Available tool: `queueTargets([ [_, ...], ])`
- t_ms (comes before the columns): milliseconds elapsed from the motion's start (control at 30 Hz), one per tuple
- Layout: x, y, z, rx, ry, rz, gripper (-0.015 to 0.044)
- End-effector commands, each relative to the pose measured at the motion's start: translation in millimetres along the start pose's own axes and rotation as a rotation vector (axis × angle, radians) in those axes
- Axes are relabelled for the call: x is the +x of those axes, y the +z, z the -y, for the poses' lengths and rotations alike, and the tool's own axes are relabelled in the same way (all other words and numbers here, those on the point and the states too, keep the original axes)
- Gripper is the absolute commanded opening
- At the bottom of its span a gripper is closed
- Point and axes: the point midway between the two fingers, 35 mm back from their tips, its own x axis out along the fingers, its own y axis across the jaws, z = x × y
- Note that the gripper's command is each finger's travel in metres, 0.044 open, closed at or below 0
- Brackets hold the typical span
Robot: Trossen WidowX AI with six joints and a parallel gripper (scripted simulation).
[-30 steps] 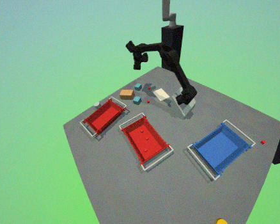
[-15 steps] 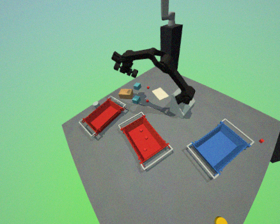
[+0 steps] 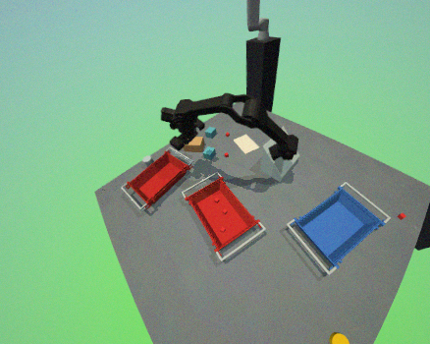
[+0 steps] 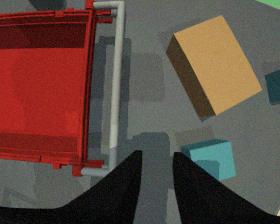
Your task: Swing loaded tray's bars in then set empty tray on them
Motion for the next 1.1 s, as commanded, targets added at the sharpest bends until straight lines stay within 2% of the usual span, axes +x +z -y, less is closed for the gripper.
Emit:
queueTargets([
  [0, 0.8, -57.7, -48.1, -0.483, 0.089, -0.129, 0.0089],
  [367, 1.0, -158.2, -108.9, -1.218, 0.321, -0.285, 0.0089],
  [700, 3.7, -159.8, -109.7, -1.222, 0.323, -0.285, 0.0089],
  [1067, 53.2, -181.2, -114.6, -1.222, 0.325, -0.287, 0.0089],
])
